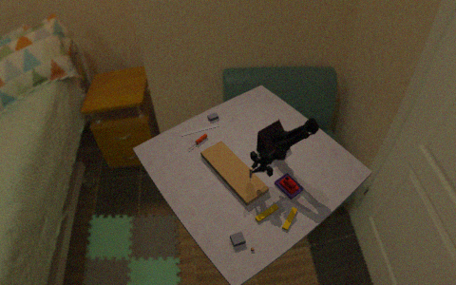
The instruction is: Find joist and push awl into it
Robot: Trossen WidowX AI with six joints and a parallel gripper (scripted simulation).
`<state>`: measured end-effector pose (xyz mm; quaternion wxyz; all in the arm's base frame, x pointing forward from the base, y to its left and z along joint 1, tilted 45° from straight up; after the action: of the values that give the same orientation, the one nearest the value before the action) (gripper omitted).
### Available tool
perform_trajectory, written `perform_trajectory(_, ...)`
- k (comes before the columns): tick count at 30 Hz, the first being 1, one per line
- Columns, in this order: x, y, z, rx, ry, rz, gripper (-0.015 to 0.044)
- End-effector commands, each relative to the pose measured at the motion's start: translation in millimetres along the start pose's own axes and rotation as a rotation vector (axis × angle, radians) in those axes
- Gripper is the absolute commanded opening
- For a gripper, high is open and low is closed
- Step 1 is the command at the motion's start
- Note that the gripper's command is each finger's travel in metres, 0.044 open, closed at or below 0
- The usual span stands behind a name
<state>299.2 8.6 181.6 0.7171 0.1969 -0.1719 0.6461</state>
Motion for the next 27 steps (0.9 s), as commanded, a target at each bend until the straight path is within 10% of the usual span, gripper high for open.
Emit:
perform_trajectory(1, 0, 0, 0, -0.010, -0.007, -0.004, 0.0000)
perform_trajectory(27, 3, -2, -12, -0.009, -0.008, -0.004, 0.0000)
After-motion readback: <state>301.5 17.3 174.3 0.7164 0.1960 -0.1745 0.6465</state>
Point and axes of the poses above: the point midway between the two fingers, 35 mm back from their tips, its own y axis back along the fingers, its own x axis across the jaws, z = x × y, the point moved 4 cm from there along y, back along the fingers, and after that the axes turned 15 degrees about y, right-handed, at the moved point
